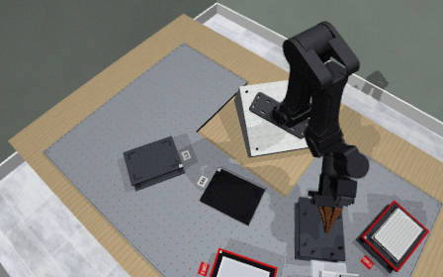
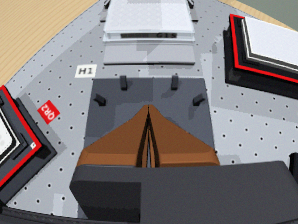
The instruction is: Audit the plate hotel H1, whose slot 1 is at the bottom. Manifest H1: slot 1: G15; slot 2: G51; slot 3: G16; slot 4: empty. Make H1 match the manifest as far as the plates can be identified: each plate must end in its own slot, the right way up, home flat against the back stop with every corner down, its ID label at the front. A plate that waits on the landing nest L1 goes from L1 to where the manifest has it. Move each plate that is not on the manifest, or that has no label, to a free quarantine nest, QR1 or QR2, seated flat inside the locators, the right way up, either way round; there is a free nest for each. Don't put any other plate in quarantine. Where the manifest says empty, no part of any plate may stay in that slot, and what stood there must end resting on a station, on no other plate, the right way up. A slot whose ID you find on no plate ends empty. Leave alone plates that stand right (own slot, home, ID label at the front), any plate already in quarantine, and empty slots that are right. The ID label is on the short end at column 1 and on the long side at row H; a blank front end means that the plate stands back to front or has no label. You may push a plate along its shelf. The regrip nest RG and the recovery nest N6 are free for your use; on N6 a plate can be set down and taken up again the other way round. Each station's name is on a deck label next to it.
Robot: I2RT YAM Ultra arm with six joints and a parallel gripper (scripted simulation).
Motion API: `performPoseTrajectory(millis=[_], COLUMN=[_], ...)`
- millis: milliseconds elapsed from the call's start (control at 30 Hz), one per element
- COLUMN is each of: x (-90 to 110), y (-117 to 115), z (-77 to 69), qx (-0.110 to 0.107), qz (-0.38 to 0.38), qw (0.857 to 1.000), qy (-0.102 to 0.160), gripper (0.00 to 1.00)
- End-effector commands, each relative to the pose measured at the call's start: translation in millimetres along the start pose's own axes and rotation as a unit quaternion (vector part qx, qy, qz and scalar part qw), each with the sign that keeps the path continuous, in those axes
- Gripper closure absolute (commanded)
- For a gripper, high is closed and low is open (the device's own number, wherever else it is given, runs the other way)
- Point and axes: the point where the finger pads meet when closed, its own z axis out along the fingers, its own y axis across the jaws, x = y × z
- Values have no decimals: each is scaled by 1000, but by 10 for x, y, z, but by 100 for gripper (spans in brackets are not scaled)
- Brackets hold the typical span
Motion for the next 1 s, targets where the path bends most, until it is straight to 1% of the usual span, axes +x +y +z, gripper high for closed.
performPoseTrajectory(millis=[0, 433, 967], x=[-29, -29, -80], y=[4, 4, 4], z=[0, 0, 86], qx=[0, 0, 0], qz=[3, 3, 3], qw=[1000, 1000, 1000], qy=[-4, -4, -4], gripper=[100, 100, 100])
